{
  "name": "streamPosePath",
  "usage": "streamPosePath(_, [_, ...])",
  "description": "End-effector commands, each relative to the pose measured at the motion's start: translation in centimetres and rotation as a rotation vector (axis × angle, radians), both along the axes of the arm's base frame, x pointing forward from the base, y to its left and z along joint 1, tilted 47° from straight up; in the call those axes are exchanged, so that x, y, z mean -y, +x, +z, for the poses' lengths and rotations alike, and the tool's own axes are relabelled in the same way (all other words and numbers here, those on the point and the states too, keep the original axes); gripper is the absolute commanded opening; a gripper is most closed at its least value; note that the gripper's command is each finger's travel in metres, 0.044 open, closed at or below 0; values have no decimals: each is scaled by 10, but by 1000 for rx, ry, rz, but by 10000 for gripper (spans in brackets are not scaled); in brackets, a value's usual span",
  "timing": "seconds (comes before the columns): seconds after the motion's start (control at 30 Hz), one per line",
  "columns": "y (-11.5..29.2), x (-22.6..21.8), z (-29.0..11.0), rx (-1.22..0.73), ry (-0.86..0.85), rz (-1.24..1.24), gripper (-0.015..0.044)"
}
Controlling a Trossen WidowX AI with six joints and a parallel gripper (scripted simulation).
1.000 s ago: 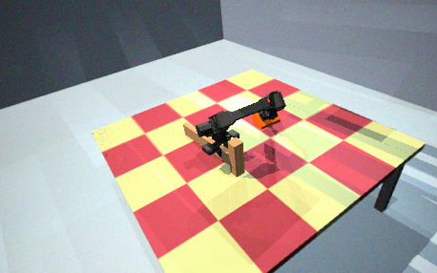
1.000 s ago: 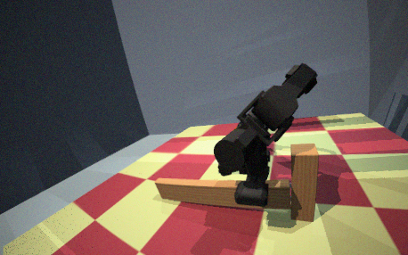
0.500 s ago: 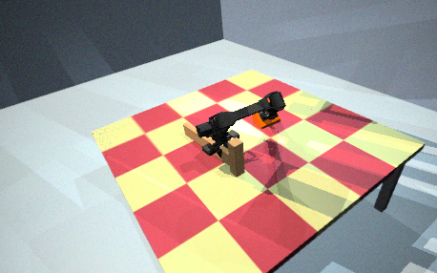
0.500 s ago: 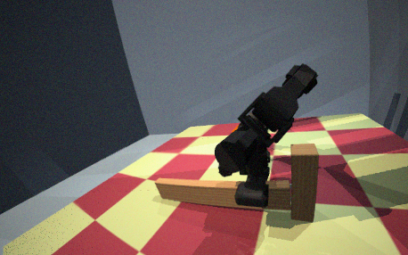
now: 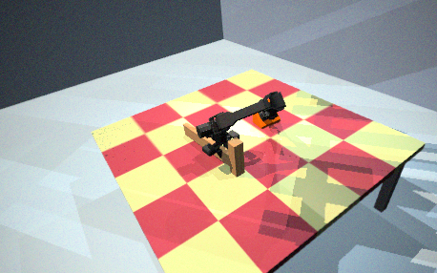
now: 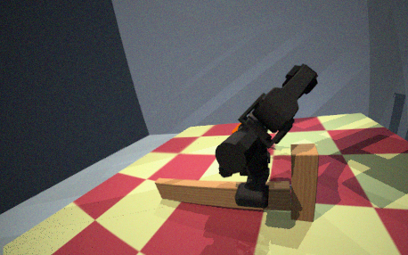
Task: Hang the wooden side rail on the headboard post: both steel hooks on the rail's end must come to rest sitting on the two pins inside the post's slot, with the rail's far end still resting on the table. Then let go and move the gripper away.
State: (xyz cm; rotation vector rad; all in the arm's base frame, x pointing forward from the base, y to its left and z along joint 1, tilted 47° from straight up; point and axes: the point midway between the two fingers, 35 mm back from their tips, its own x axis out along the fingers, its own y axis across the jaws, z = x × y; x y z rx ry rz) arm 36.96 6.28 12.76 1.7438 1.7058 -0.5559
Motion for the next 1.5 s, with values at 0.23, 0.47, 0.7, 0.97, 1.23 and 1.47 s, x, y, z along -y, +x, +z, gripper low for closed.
streamPosePath(0.23, [0,0,0,0,1,-1,52])
streamPosePath(0.47, [0,0,0,0,1,-1,236])
streamPosePath(0.7, [-1,12,11,2,4,-2,420])
streamPosePath(0.97, [-3,29,26,4,9,-3,440])
streamPosePath(1.23, [-1,50,4,4,8,-3,440])
streamPosePath(1.47, [-1,48,7,-1,12,-11,440])
